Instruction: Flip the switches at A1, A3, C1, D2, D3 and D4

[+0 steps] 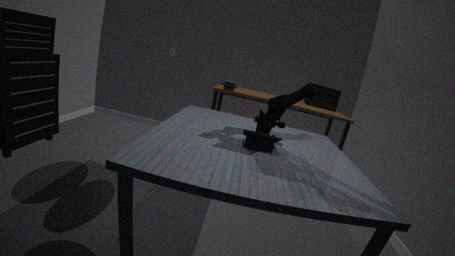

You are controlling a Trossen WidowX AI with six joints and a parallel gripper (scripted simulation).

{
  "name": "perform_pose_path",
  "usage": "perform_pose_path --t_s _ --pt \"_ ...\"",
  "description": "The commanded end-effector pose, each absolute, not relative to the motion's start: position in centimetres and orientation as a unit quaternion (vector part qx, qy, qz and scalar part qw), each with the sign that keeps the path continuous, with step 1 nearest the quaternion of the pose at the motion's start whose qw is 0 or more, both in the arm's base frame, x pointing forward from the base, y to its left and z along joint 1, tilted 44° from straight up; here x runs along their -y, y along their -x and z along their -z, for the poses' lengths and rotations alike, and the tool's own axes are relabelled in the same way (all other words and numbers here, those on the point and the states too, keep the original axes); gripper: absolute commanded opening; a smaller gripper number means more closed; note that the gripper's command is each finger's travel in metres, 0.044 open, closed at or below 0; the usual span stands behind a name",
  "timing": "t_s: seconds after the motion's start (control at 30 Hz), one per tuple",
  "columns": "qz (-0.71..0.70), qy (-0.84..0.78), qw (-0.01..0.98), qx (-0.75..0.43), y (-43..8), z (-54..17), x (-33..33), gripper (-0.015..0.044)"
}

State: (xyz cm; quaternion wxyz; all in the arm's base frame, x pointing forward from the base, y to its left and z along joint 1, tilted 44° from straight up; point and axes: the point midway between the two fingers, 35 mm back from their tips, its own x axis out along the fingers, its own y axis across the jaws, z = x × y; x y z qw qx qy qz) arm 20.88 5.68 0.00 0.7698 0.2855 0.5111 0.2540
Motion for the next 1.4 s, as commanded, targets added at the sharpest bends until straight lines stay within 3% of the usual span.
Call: perform_pose_path --t_s 0.0,1.37 --pt "-0.251 -0.286 0.769 -0.513 -20.83 0.16 -5.67 0.0" --pt "-0.253 -0.282 0.77 -0.513 -20.99 0.09 -5.54 0.0"
